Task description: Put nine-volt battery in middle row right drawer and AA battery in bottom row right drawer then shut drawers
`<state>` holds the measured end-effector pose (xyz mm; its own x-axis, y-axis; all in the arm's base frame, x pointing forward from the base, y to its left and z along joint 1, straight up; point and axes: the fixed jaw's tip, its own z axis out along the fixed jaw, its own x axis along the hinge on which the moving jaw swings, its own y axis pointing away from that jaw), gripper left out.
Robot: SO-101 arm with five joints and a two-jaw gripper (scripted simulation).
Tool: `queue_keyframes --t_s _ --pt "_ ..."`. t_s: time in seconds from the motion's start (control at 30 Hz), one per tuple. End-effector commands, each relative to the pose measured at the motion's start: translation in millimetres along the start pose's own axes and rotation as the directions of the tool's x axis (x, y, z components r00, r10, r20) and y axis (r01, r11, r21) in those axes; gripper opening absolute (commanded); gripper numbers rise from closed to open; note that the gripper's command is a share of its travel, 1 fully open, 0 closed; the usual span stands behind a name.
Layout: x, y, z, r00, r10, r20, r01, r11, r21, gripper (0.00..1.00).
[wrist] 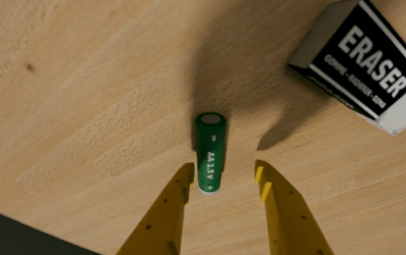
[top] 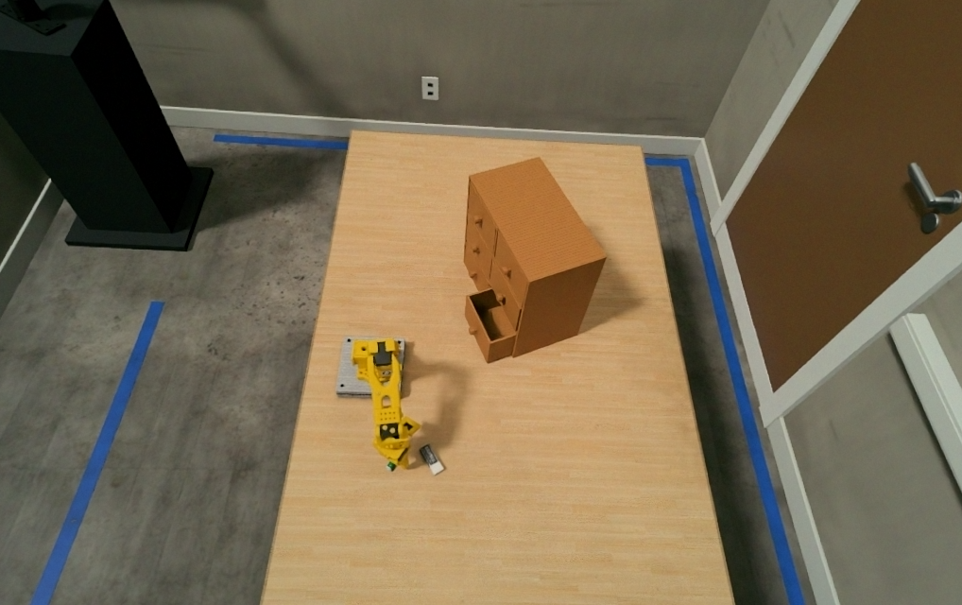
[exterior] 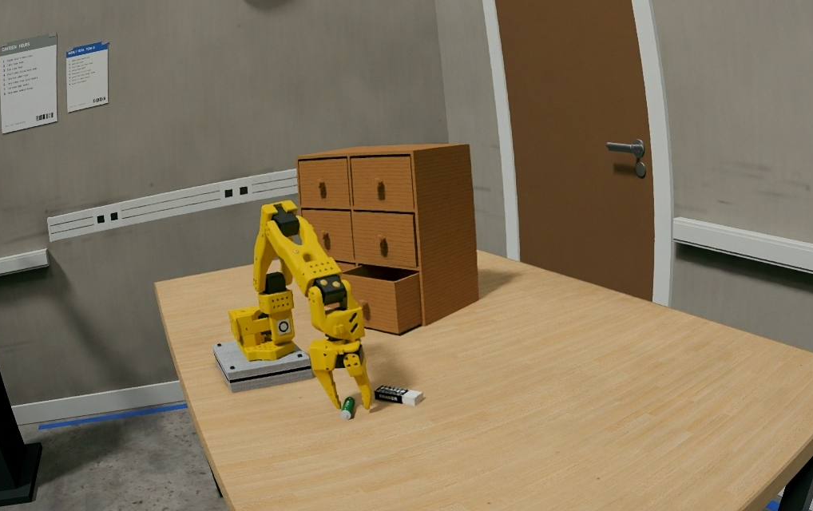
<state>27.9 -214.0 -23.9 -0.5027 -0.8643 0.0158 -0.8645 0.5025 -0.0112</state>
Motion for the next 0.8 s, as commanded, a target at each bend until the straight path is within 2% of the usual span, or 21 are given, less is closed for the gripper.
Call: queue_keyframes --t_s 0.0,0.77 --pt "-3.3 2.5 4.3 1.0 0.003 0.016 -0.003 1.0 -0.012 0.21" --pt "-5.8 4.6 7.9 1.0 0.003 0.016 -0.003 1.0 -0.012 0.21"
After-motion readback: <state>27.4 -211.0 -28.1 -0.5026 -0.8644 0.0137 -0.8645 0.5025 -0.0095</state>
